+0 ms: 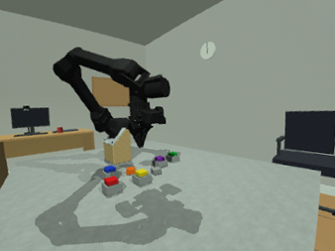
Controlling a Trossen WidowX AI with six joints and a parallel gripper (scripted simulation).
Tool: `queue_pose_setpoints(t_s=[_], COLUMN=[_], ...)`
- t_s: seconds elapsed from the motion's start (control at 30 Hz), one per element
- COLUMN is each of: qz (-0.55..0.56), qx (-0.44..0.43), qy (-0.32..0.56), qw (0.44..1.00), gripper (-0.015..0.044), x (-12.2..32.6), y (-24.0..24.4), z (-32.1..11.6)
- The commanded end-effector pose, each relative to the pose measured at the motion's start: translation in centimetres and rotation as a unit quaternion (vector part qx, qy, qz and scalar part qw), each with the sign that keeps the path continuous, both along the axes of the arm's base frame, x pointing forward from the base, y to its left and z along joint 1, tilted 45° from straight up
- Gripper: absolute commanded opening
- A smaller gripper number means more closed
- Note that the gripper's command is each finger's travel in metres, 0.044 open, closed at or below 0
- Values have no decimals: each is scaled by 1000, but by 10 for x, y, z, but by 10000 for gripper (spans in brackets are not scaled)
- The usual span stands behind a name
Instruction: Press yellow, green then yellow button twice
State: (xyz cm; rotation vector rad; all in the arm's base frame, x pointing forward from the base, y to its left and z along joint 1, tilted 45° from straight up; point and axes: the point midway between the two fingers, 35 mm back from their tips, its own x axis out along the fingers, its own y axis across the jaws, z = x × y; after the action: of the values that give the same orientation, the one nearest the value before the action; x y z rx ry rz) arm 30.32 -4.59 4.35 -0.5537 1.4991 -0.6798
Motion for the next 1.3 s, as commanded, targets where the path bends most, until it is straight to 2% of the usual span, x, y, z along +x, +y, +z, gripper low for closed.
queue_pose_setpoints(t_s=[0.0, 0.23, 0.4, 0.5, 0.73, 0.87, 1.27], qz=[-7, -1, -4, -7, -7, -7, -7], qx=[3, 25, 20, 10, 9, 8, 8], qy=[-2, -3, -1, -2, -2, -2, -2], qw=[1000, 1000, 1000, 1000, 1000, 1000, 1000], gripper=[20, 20, 20, 20, 20, 20, 20], x=[0, -12, -53, -79, -80, -83, -84], y=[6, 102, 163, 183, 182, 143, 134], z=[4, -74, -134, -161, -165, -204, -213])
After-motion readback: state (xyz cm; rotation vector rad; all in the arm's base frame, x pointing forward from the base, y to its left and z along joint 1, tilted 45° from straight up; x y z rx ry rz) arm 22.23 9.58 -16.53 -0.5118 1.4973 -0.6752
